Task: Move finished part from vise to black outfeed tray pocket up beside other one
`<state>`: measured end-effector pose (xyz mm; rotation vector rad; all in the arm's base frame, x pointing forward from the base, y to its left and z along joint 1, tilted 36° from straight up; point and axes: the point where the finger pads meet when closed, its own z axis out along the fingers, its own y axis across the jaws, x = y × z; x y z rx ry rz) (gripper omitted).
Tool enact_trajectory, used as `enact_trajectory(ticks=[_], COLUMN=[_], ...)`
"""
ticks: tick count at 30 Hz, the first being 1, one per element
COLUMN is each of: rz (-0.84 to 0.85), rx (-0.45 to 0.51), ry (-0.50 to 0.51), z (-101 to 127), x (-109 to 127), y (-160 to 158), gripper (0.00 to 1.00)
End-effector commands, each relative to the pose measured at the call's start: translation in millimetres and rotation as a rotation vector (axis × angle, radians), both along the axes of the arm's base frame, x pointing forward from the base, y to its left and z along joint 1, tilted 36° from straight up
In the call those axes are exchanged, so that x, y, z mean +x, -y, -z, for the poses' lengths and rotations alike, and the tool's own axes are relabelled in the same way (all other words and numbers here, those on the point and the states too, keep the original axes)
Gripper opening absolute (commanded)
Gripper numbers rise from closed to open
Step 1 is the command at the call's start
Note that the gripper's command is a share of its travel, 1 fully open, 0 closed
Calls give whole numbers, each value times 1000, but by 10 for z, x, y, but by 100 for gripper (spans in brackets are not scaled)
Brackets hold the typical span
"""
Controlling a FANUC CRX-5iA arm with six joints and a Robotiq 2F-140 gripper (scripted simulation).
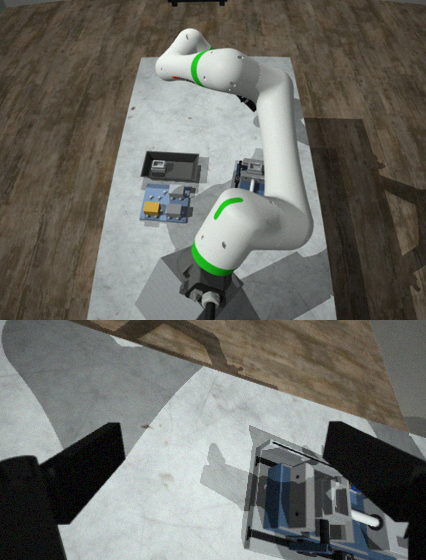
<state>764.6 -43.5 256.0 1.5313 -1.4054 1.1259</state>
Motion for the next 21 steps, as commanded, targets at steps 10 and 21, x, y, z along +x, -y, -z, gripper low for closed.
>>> enact_trajectory(ticks=[10, 21], rz=[-1, -11], rx=[0, 16], ry=[2, 7], z=[-15, -16], x=[1, -1], y=[-7, 31], gripper=[100, 100])
